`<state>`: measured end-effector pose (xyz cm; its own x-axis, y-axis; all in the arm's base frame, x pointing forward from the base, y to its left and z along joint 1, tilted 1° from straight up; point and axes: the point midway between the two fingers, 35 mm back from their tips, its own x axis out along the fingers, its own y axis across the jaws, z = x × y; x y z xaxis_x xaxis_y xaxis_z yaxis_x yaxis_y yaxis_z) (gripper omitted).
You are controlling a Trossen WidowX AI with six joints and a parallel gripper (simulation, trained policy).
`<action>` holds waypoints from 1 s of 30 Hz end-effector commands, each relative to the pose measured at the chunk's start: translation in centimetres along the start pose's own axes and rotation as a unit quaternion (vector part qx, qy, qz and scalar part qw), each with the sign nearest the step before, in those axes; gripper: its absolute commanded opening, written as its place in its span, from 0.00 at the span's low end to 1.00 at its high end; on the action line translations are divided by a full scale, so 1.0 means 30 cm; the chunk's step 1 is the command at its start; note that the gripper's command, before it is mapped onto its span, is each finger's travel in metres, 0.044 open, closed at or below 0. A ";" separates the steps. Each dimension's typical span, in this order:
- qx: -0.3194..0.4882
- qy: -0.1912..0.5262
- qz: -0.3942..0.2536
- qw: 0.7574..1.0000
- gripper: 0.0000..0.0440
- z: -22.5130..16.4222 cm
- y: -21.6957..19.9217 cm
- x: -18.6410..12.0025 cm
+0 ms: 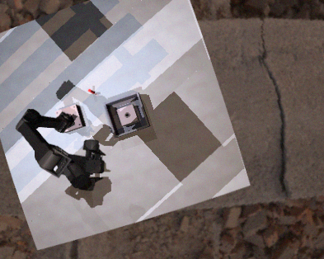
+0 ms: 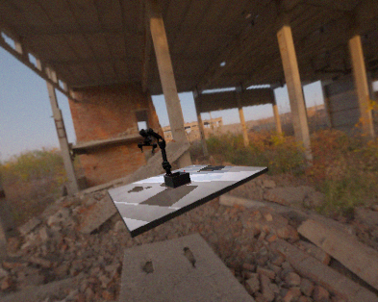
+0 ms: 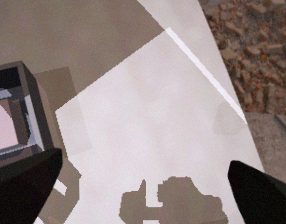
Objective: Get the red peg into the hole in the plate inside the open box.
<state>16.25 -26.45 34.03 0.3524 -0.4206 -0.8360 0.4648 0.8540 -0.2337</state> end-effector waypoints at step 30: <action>0.120 0.298 0.029 0.947 1.00 -0.267 0.858 0.211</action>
<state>24.20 -6.62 20.01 -0.0476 -0.0580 -0.9972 0.6432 0.7620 -0.0750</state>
